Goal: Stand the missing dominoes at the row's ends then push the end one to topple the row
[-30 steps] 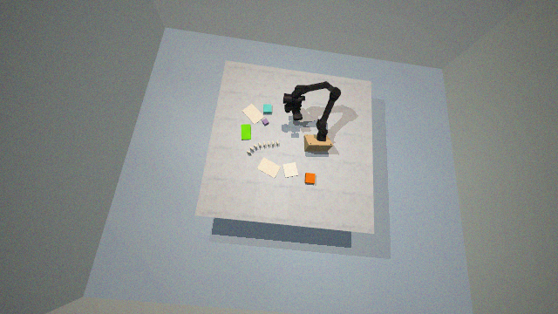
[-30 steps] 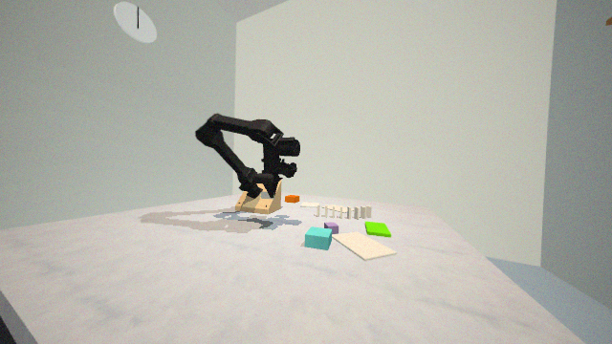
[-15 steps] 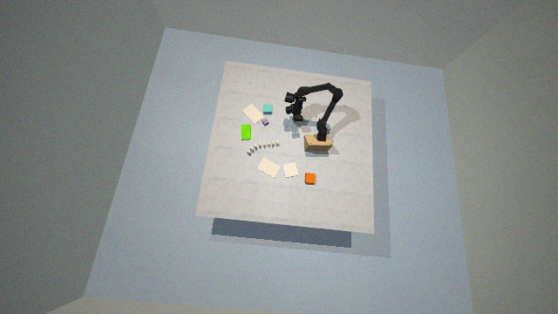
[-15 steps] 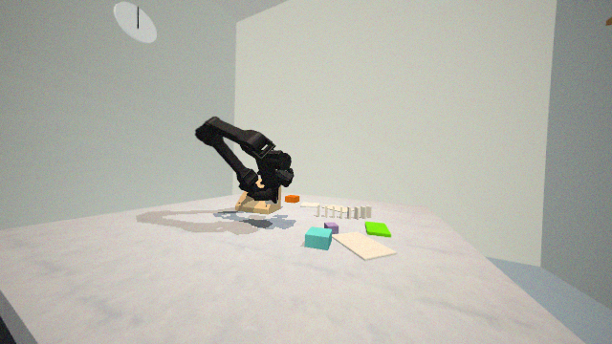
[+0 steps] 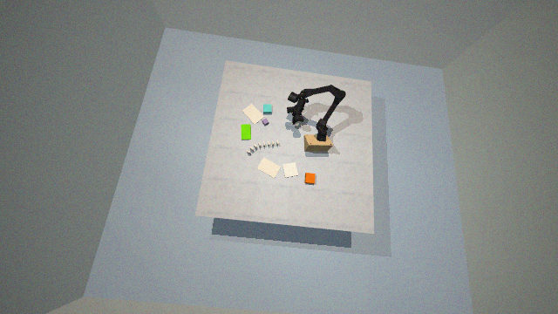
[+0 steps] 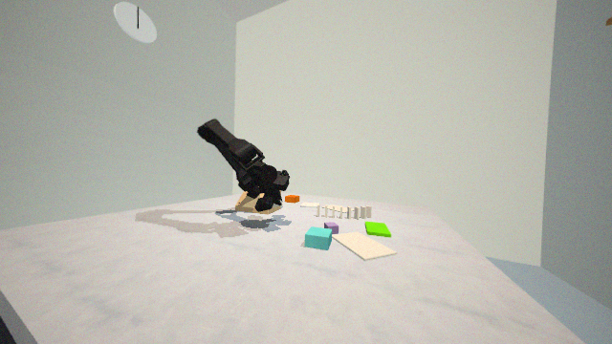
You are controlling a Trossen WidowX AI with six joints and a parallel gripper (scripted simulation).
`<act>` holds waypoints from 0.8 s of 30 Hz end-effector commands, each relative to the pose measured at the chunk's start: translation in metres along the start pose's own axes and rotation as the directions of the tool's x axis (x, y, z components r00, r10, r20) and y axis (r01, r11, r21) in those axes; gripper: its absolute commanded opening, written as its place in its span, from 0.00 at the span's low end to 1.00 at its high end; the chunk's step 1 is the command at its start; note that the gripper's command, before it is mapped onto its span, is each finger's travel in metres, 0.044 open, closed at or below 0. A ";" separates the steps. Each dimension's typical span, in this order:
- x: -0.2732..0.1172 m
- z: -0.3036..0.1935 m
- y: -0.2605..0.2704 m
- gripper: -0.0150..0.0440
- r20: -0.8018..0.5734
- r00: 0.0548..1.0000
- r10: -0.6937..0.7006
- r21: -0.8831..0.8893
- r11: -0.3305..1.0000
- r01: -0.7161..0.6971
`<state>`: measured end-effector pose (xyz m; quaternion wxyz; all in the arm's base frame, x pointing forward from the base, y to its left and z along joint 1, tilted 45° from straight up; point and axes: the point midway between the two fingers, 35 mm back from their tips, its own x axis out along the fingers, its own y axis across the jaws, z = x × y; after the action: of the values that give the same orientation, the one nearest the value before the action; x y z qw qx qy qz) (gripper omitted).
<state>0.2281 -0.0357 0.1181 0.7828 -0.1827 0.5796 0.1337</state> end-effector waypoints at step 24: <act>-0.005 0.008 -0.015 0.30 0.527 0.845 0.084 -0.150 0.989 -0.005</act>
<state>0.2410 -0.0454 0.1256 0.8871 -0.1742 0.3589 0.2321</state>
